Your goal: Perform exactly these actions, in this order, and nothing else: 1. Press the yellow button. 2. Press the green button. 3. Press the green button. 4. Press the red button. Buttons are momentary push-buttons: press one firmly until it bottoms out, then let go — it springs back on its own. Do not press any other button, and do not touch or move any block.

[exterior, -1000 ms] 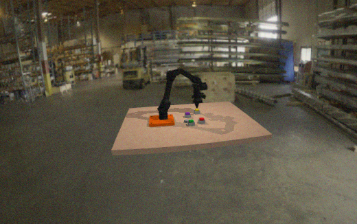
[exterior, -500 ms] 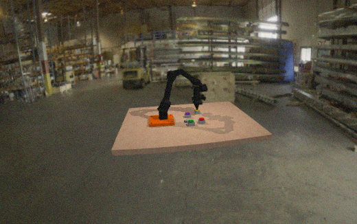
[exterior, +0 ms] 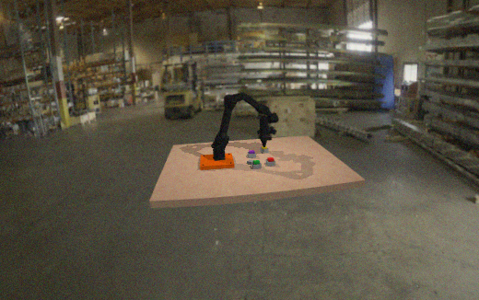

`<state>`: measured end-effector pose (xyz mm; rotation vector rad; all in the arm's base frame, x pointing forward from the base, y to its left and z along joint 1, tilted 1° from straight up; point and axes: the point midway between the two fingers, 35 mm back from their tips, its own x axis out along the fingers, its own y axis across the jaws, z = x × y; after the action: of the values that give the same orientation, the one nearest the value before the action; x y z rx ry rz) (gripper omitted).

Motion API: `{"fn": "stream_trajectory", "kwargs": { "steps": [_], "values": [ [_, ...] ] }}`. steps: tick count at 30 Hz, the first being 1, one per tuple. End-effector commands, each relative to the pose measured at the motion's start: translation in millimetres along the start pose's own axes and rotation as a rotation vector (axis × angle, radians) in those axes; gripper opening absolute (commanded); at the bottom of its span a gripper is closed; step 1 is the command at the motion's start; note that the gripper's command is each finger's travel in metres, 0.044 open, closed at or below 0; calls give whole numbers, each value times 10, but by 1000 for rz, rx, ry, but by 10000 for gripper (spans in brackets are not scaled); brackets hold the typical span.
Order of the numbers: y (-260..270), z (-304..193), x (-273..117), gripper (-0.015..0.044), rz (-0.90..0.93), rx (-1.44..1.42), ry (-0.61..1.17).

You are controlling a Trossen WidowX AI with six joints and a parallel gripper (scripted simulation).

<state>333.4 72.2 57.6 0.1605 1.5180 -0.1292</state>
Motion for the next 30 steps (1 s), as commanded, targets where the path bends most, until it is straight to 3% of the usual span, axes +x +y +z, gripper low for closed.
{"fn": "stream_trajectory", "kwargs": {
  "steps": [1, 5, 11, 17, 23, 30],
  "values": [
    [-12, -6, 15, 20, -7, 2, 2],
    [-8, -2, -291, 20, -7, 2, 2],
    [-8, -2, -336, 20, -7, 2, 2],
    [-4, 0, -913, 20, -7, 2, 2],
    [-18, 1, -934, 20, -8, 2, 2],
    [-815, 28, -951, 20, -38, 5, -19]
  ]
}}
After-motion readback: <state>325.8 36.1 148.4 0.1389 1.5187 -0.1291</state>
